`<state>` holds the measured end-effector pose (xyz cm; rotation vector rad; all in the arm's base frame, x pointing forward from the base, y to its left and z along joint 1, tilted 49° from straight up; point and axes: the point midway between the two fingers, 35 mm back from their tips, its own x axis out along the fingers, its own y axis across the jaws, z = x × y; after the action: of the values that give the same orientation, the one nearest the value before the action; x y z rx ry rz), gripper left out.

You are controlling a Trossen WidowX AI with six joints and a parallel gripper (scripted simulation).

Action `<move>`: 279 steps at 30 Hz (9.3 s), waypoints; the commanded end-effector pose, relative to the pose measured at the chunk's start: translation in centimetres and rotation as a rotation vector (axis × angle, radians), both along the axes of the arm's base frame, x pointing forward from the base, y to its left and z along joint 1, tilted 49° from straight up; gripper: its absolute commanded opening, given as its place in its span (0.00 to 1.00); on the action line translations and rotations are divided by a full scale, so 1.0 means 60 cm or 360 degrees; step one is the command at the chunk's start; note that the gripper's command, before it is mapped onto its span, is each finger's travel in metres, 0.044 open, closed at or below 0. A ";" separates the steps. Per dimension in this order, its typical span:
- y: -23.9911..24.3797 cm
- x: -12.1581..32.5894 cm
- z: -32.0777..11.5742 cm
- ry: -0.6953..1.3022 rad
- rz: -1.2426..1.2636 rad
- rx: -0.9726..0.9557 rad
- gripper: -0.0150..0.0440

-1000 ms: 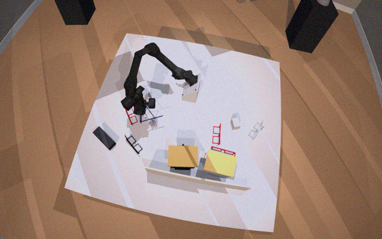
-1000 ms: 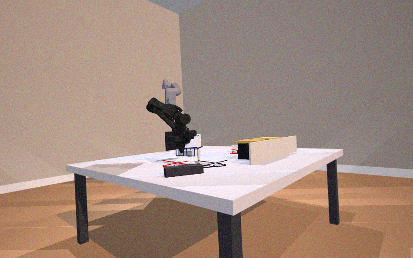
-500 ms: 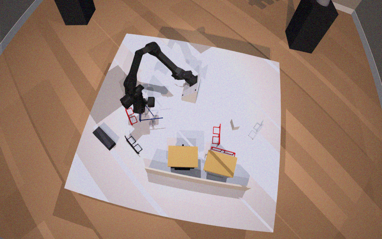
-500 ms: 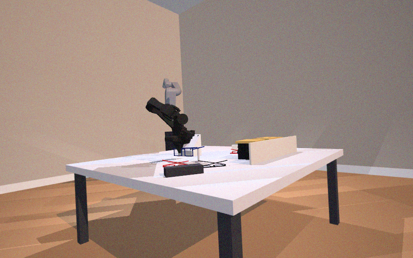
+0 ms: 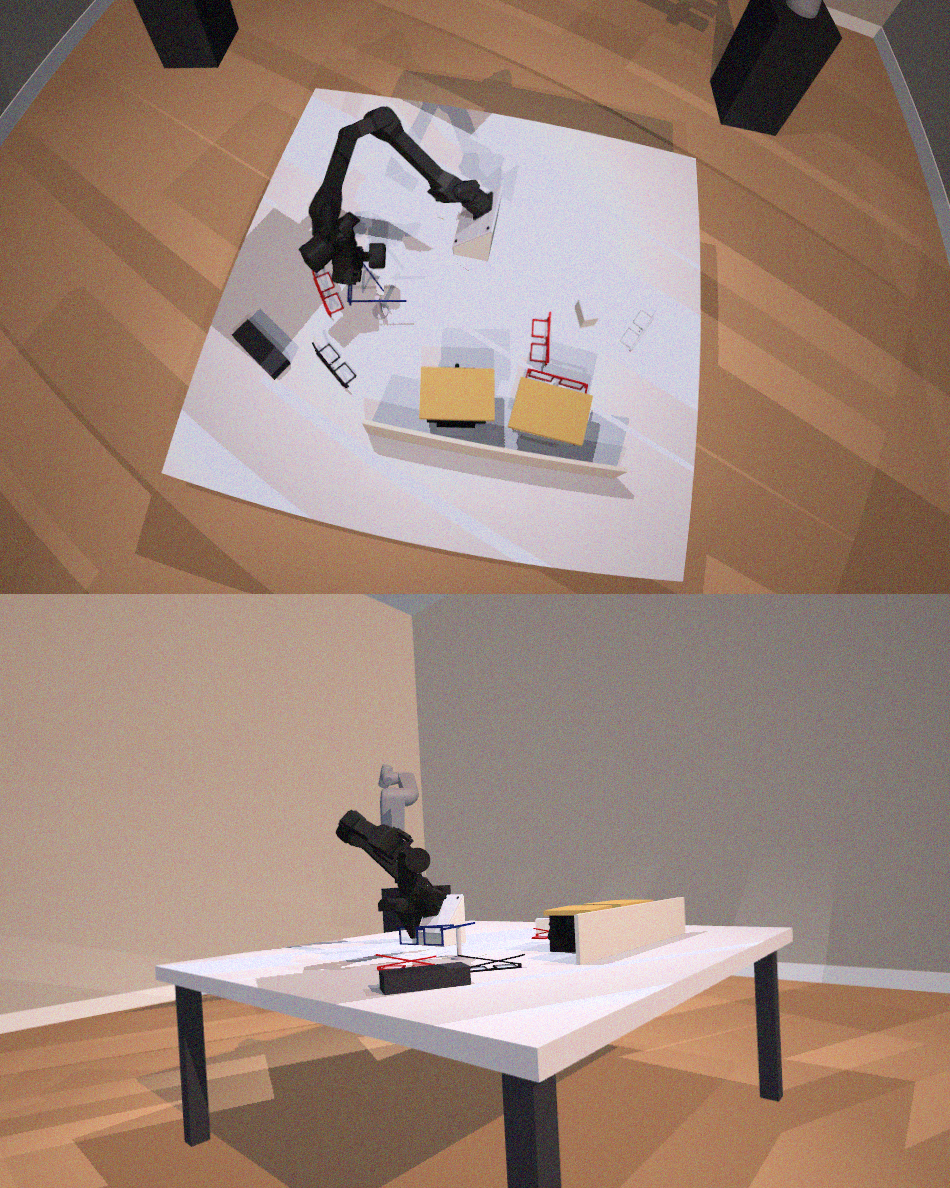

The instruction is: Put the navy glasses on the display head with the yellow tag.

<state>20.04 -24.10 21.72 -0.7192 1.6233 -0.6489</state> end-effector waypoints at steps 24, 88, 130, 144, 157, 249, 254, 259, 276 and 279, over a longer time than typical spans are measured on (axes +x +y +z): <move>0.001 0.015 -0.002 0.0002 0.0007 0.0005 0.25; 0.125 0.193 -0.048 0.1880 0.1627 0.0319 0.25; 0.071 0.205 -0.122 0.1881 0.1623 0.0314 0.25; 0.079 0.217 -0.134 0.1880 0.1624 0.0315 0.25; 0.090 0.226 -0.148 0.1879 0.1624 0.0315 0.25; 0.240 0.227 -0.159 0.1344 0.1194 0.0255 0.25; 0.257 0.217 -0.175 0.1184 0.1058 0.0235 0.25; 0.273 0.206 -0.191 0.1025 0.0920 0.0213 0.25; 0.322 0.159 -0.240 0.0491 0.0444 0.0129 0.25; 0.329 0.150 -0.248 0.0397 0.0359 0.0111 0.25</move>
<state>29.61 -4.97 7.38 -0.9982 1.7735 -0.2891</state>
